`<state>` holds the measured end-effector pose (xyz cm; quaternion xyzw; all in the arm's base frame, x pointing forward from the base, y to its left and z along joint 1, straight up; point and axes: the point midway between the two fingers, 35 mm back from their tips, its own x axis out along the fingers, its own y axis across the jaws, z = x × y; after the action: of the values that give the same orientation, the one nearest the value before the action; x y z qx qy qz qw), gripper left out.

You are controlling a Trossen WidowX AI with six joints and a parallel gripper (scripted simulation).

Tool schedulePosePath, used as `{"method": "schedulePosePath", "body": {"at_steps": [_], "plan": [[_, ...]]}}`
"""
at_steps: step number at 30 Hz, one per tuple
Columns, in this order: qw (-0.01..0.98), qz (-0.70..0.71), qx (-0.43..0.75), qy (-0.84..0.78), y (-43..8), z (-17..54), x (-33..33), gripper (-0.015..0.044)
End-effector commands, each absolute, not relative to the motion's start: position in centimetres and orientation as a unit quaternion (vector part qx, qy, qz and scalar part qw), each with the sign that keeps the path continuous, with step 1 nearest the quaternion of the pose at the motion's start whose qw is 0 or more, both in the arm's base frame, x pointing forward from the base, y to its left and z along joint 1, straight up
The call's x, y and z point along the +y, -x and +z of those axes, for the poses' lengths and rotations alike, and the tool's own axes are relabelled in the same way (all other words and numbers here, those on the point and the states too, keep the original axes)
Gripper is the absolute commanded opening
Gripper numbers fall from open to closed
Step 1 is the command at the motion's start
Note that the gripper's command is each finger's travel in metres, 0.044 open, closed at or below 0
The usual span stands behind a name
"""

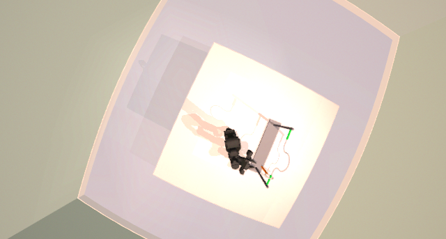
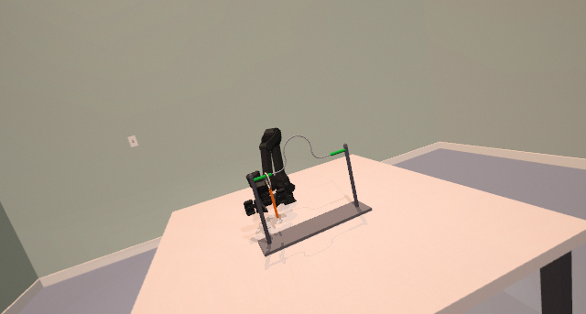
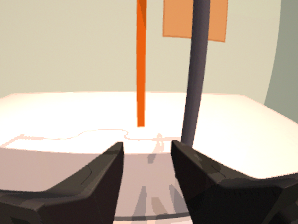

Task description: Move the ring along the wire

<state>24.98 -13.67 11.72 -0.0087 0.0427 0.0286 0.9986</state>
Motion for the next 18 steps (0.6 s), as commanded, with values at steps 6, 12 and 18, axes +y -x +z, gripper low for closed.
{"method": "schedulePosePath", "body": {"at_steps": [6, 12, 18], "plan": [[0.999, 0.027, 0.039, 0.007, -26.2, 13.2, -13.4, 0.0160], [0.999, 0.027, 0.039, 0.007, -26.9, 13.3, -13.5, 0.0160], [0.999, 0.027, 0.039, 0.008, -27.8, 13.3, -13.5, 0.0160]]}}
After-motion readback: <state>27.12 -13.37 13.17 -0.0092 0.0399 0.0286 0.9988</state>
